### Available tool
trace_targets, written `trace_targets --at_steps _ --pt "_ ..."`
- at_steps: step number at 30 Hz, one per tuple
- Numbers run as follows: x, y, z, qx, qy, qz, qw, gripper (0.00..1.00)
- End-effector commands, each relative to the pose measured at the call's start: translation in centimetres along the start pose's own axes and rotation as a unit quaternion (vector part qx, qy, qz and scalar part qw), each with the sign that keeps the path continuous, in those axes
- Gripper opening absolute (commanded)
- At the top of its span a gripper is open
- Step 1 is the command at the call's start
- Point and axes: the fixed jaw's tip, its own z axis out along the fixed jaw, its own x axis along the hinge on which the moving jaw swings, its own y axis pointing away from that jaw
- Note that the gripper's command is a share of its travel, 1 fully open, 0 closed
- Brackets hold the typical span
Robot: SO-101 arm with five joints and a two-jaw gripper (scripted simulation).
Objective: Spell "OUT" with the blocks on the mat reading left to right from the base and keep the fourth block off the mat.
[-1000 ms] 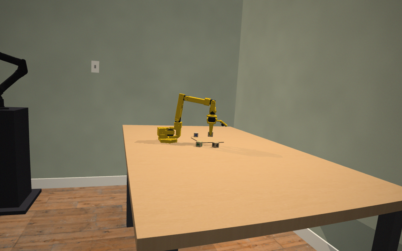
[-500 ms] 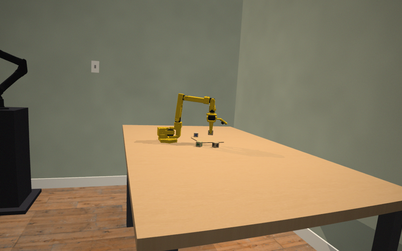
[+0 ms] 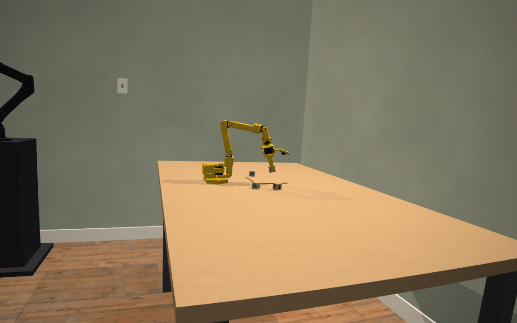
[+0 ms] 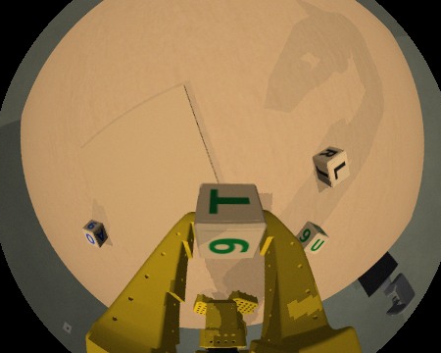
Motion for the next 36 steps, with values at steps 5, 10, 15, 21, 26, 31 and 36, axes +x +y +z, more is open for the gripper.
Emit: trace_targets --at_steps 5,10,15,21,26,31,36 --pt "-1.0 1.3 -1.2 -0.015 -0.098 -0.024 0.995 0.0" --pt "-0.9 1.4 -1.2 -0.016 -0.102 -0.026 0.994 0.0" --pt "-1.0 1.5 -1.2 -0.017 -0.106 -0.027 0.994 0.0" --pt "-1.2 2.2 -1.1 -0.026 -0.143 -0.042 0.989 0.0" --pt "-1.4 3.3 -1.0 -0.041 -0.198 -0.064 0.977 0.0" --pt "-1.4 4.0 -1.0 -0.052 -0.232 -0.077 0.968 0.0" --pt "-1.3 4.9 -1.2 -0.066 -0.274 -0.092 0.955 0.0"
